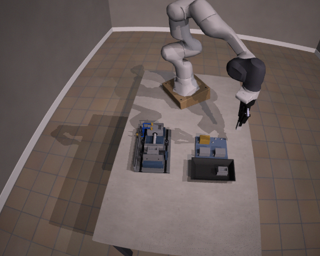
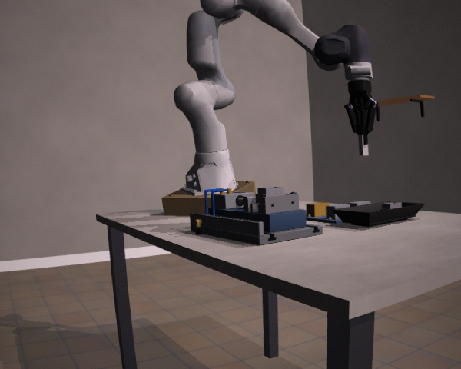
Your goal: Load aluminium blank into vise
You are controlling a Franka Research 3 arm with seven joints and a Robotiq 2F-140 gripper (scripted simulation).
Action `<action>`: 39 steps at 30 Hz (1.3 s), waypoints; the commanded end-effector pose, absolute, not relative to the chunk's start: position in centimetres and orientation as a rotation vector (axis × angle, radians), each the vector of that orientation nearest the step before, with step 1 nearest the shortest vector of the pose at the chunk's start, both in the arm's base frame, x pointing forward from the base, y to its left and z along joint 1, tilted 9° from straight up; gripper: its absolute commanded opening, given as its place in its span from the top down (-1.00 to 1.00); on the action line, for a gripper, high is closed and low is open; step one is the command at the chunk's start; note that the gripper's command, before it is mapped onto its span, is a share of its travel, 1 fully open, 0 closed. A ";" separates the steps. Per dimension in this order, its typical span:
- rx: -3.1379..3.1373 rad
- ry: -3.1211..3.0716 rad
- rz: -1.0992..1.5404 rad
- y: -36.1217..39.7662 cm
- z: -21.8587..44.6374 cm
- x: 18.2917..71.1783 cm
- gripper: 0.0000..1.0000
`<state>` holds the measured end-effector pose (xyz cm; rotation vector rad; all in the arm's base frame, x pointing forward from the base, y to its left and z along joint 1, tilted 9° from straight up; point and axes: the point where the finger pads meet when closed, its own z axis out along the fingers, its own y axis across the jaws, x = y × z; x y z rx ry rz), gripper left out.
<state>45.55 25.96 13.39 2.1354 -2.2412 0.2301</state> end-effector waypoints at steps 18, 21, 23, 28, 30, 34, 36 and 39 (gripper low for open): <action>2.136 -2.238 0.227 25.6 11.1 45.7 1.00; 2.136 -2.238 0.227 25.5 10.5 45.8 1.00; 2.136 -2.238 0.227 25.5 10.0 45.8 1.00; 2.136 -2.238 0.227 25.4 9.4 45.8 1.00; 2.136 -2.238 0.227 25.3 9.0 45.9 1.00; 2.136 -2.238 0.227 25.2 8.3 45.9 1.00; 2.136 -2.238 0.227 25.2 7.9 45.9 1.00; 2.136 -2.238 0.227 25.1 7.5 46.0 1.00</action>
